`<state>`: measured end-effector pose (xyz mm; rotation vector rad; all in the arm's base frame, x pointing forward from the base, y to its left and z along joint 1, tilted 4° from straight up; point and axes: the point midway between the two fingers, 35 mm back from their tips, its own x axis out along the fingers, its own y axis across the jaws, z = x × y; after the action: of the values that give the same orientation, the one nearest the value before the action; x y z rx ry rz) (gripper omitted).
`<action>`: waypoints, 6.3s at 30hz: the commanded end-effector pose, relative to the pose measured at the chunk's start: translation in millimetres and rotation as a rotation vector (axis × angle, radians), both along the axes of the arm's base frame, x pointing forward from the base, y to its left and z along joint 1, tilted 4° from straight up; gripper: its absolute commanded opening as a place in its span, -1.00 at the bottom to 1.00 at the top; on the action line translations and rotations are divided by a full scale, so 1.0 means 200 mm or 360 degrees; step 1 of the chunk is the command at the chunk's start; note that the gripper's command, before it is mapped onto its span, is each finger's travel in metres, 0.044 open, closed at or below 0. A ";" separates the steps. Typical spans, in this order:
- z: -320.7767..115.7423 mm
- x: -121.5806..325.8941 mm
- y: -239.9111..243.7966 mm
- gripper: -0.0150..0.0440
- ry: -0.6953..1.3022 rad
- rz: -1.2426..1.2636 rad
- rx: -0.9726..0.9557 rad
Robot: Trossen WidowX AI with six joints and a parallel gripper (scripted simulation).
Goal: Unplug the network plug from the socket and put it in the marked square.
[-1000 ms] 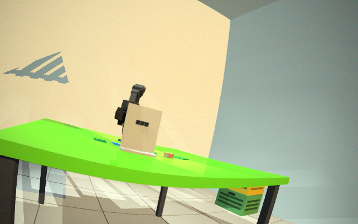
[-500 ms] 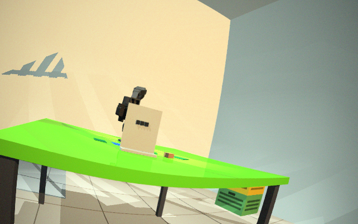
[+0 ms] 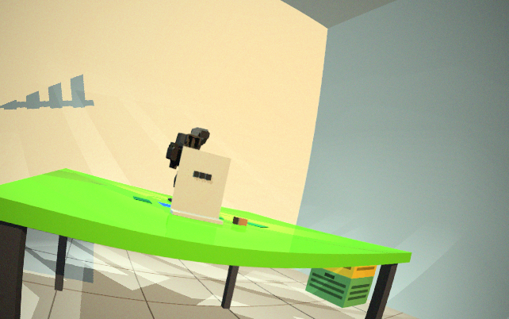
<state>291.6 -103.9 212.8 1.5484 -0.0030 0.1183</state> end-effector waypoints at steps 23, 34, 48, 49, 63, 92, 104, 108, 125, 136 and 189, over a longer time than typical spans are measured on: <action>-0.17 0.02 -0.09 -0.49 0.0467 -0.0304 0.0285; -0.27 -0.04 -0.10 -0.49 0.0733 -0.0451 0.0364; -0.38 -0.17 -0.08 -0.49 0.1099 -0.0626 0.0405; -0.39 -0.18 -0.08 -0.49 0.1127 -0.0638 0.0406; -0.46 -0.38 -0.04 -0.49 0.1485 -0.0781 0.0376; -0.64 -0.36 -0.04 -0.49 0.1502 -0.0787 0.0374; -0.72 -0.36 -0.04 -0.49 0.1502 -0.0787 0.0374; -0.75 -0.37 -0.04 -0.49 0.1502 -0.0787 0.0375; -0.77 -0.36 -0.03 -0.49 0.1498 -0.0779 0.0370; -0.77 -0.36 -0.03 0.04 0.1498 -0.0779 0.0370; -0.54 -0.44 -0.01 0.04 0.1503 -0.0786 0.0374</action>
<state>203.8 -106.0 99.2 1.6636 0.3529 -1.0407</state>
